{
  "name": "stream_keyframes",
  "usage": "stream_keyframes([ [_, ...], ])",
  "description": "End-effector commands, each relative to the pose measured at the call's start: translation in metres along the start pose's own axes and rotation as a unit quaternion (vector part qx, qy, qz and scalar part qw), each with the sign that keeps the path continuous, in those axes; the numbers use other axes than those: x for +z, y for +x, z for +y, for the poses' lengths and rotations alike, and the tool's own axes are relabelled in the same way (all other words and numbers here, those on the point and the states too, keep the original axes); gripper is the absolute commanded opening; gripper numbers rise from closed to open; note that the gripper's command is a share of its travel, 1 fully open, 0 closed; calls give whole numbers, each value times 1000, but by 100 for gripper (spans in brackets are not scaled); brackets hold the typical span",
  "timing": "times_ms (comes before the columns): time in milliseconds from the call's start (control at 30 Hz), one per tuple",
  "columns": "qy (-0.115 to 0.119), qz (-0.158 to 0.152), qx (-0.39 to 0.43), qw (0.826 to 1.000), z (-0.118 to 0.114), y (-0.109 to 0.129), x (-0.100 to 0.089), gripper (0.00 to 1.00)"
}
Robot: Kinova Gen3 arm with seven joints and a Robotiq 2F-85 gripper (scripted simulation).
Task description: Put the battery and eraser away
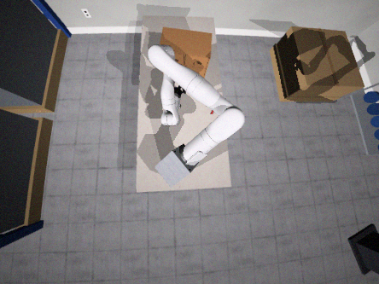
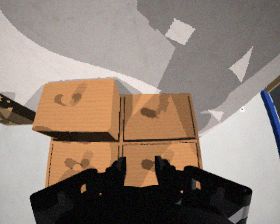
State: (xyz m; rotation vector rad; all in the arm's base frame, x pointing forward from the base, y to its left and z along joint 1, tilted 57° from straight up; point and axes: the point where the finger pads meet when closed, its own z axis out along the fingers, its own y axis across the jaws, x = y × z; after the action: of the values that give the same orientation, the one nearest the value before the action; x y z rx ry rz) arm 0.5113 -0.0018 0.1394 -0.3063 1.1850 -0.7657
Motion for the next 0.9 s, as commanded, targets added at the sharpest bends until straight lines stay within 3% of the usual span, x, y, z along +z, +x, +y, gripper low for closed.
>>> stream_keyframes([
  [0, -3, -2, 2, 1000, 8, 0, -4, 38],
  [867, -3, -2, 2, 1000, 54, 8, -33, 38],
])
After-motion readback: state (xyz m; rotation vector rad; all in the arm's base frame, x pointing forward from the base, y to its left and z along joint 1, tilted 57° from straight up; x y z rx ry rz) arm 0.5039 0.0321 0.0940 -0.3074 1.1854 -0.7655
